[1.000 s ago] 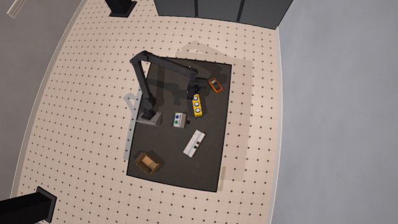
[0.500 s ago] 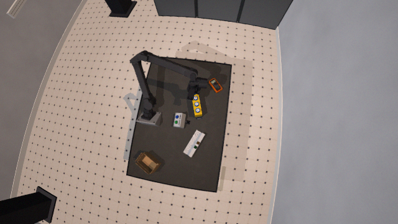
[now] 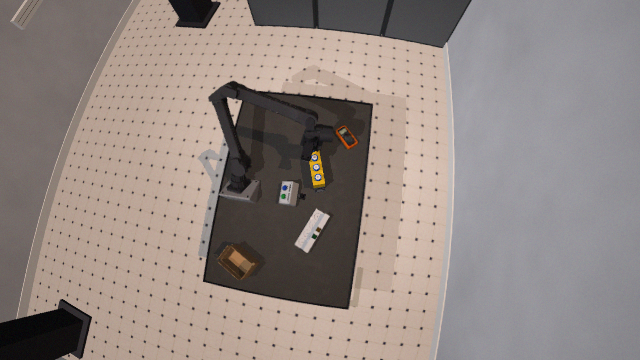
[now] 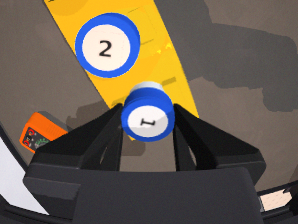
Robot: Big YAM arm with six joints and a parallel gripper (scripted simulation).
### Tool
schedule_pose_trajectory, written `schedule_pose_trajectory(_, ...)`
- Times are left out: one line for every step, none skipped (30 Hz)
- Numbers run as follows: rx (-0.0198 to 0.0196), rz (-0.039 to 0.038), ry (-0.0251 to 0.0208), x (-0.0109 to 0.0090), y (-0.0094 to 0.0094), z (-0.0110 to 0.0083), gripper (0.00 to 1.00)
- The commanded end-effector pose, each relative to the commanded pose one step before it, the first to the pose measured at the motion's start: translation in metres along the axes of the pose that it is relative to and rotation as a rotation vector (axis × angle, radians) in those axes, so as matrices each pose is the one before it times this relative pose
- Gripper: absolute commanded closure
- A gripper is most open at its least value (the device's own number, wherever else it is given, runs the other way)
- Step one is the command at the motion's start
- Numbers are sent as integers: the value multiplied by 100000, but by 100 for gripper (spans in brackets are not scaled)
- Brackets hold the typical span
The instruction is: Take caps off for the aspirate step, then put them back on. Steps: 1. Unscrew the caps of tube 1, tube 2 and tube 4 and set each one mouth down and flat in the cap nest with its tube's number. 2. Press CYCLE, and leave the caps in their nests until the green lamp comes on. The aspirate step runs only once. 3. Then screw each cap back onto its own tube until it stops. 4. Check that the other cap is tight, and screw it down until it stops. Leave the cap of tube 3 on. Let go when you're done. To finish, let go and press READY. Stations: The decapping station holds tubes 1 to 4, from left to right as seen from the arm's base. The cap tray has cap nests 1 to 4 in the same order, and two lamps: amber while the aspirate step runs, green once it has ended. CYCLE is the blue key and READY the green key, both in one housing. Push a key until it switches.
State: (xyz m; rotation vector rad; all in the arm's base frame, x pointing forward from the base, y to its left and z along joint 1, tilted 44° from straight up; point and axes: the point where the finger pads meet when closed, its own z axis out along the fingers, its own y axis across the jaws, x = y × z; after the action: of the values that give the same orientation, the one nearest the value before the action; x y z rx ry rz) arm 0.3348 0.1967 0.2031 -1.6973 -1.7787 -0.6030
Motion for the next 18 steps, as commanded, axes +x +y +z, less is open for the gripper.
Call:
schedule_pose_trajectory(-951,-1461,255,654,551,-297,100)
schedule_pose_trajectory(0,0,0,0,0,0,100)
schedule_pose_trajectory(0,0,0,0,0,0,100)
schedule_pose_trajectory(0,0,0,0,0,0,100)
schedule_pose_trajectory(0,0,0,0,0,0,100)
schedule_pose_trajectory(0,0,0,0,0,0,100)
schedule_pose_trajectory(1930,-6498,-172,-37,-115,916,100)
schedule_pose_trajectory(-4,-5003,0,2,1,-1,100)
schedule_pose_trajectory(-3,-5002,0,3,1,-3,100)
schedule_pose_trajectory(22,-4981,1,26,11,-40,100)
schedule_pose_trajectory(3,-4997,0,9,4,-11,100)
schedule_pose_trajectory(81,-4921,8,10,-17,-12,100)
schedule_pose_trajectory(18,-4981,10,8,-1,-8,100)
schedule_pose_trajectory(-2,-5000,8,8,5,-8,100)
schedule_pose_trajectory(49,-4948,25,12,-9,-9,100)
schedule_pose_trajectory(-61,-3897,-15,7,4,-9,100)
schedule_pose_trajectory(0,0,0,0,0,0,100)
schedule_pose_trajectory(0,0,0,0,0,0,100)
